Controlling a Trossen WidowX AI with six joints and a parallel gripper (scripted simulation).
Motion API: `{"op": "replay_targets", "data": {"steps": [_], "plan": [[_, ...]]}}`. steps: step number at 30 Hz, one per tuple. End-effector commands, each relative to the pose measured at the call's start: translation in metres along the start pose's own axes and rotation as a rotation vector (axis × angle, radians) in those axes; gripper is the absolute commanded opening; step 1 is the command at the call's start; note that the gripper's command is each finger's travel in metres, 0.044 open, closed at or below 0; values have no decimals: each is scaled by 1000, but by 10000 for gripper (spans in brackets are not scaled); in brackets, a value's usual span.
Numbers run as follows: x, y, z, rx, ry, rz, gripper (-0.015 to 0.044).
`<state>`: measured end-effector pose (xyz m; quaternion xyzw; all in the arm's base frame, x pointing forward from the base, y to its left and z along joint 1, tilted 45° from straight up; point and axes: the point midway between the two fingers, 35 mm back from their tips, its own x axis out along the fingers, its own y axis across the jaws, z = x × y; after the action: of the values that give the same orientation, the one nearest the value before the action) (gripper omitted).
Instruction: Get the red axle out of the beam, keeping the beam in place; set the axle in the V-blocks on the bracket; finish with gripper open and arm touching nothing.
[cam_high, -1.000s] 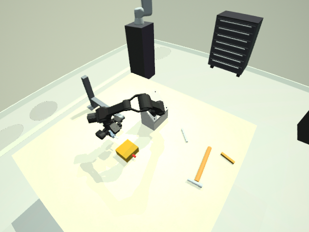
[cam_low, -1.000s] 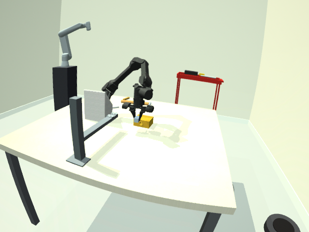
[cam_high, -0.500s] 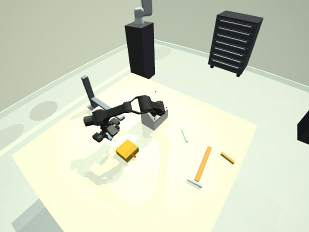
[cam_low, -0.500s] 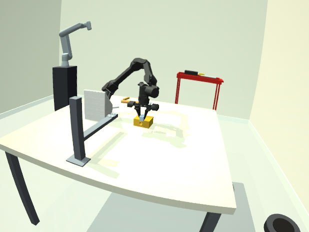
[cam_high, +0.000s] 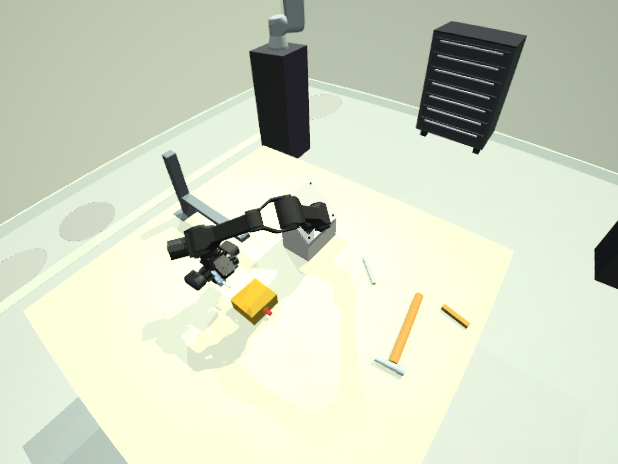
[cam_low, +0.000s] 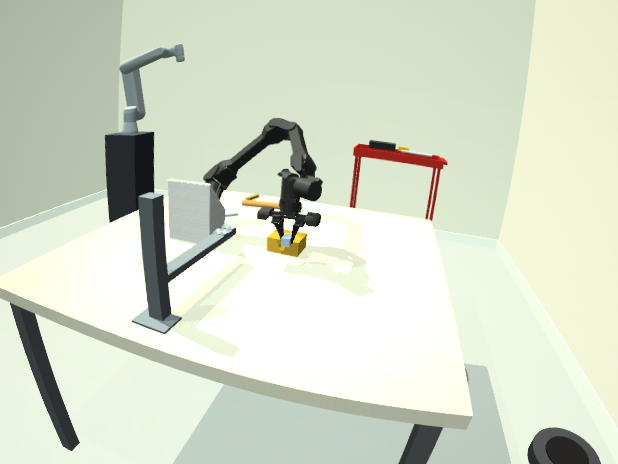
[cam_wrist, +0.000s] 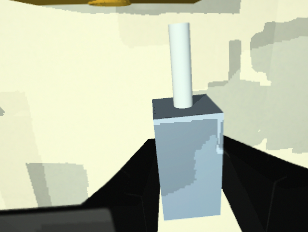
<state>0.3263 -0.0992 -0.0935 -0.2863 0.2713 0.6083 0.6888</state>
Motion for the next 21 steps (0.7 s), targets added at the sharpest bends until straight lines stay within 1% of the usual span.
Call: {"op": "replay_targets", "data": {"steps": [1,21], "plan": [[9,2,1,9,-8,5,0],[42,2,1,9,-9,5,0]]}}
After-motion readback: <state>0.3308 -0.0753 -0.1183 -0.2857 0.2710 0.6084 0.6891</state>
